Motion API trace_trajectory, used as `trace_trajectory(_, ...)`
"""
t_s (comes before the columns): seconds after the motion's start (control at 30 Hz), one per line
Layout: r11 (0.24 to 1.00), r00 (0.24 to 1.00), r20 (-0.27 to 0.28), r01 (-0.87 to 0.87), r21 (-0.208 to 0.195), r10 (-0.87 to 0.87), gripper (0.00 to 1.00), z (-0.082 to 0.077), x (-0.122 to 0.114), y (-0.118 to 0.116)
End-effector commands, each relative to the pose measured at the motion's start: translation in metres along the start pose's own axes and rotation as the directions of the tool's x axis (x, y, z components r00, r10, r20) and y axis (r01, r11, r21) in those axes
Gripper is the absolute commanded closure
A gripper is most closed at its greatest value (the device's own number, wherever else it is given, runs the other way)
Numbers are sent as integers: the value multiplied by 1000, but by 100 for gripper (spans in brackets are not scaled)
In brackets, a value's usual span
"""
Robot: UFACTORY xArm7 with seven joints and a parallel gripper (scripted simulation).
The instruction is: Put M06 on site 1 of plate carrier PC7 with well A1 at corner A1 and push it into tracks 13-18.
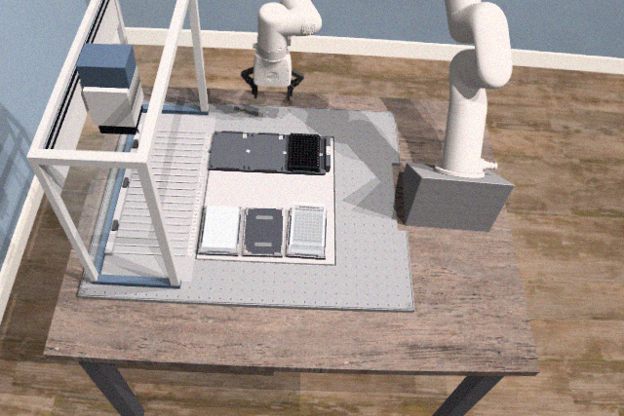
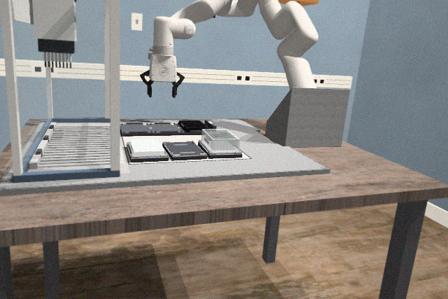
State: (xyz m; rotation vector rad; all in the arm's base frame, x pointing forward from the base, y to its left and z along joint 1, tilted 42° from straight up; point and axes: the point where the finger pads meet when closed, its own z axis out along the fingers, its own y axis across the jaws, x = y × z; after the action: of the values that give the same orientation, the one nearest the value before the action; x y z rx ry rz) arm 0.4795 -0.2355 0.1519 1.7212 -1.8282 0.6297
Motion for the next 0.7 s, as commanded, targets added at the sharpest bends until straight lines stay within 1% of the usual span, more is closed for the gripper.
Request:
trace_trajectory(0.0,1000,1000,0,0,4,0,0,-8,0,-1)
trace_trajectory(0.1,1000,1000,0,0,4,0,0,-10,0,-1)
trace_trajectory(0.27,1000,1000,0,0,4,0,0,-18,0,-1)
trace_trajectory(0.53,1000,1000,0,0,4,0,0,-18,0,-1)
trace_trajectory(0.57,999,999,0,34,4,-34,18,-18,-3,3)
trace_trajectory(0.6,998,998,0,67,4,-67,18,-18,-6,7)
trace_trajectory(0.67,998,998,0,67,4,-67,18,-18,-6,7)
